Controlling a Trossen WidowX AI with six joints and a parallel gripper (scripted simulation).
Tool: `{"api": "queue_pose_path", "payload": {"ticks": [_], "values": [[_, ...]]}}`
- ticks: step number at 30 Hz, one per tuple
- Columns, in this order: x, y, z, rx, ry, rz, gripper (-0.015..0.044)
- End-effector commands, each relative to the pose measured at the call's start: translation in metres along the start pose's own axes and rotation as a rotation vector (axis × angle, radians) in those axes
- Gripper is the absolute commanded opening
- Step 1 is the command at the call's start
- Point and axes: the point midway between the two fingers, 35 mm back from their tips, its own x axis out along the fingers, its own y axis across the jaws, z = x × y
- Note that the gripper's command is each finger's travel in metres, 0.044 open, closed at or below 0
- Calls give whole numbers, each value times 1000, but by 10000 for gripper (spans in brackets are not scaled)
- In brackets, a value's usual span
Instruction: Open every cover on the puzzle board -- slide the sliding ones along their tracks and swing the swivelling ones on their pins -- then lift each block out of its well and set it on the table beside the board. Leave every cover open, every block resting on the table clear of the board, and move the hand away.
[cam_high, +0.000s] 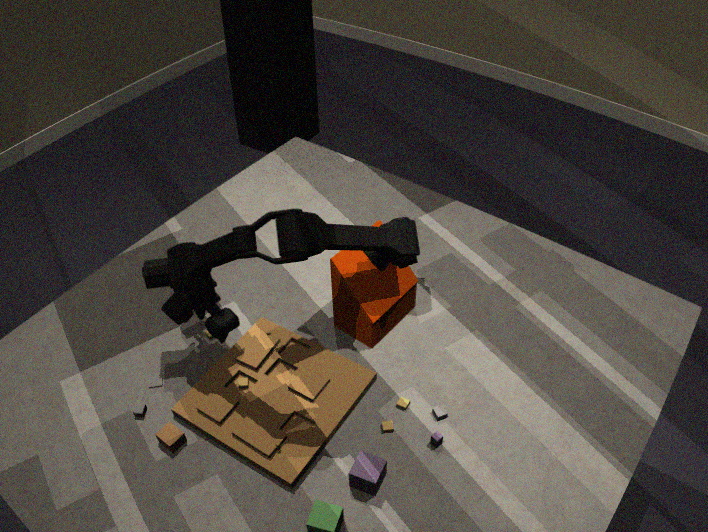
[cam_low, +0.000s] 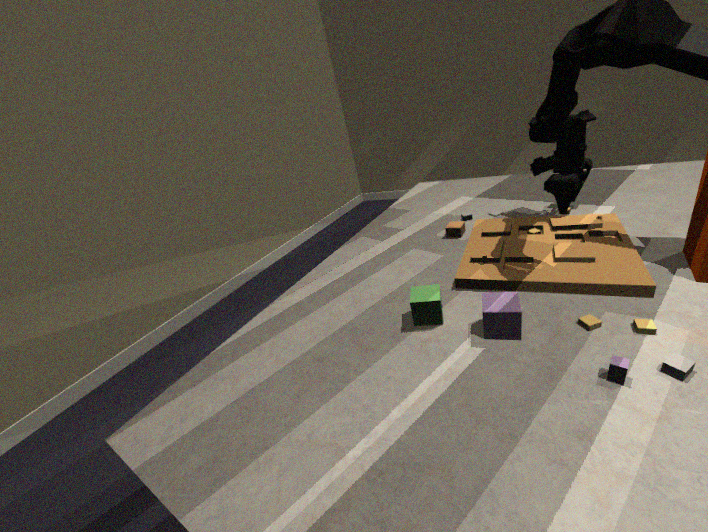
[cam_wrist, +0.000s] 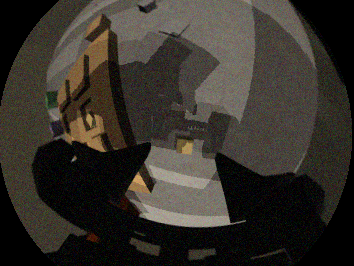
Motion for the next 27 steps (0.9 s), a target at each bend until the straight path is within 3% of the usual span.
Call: {"api": "queue_pose_path", "payload": {"ticks": [1,21,27], "values": [[-19,-1,5,-10,-13,-11,440],[-69,-1,1,-5,-10,-7,440],[-71,23,11,-148,-11,-13,282]]}}
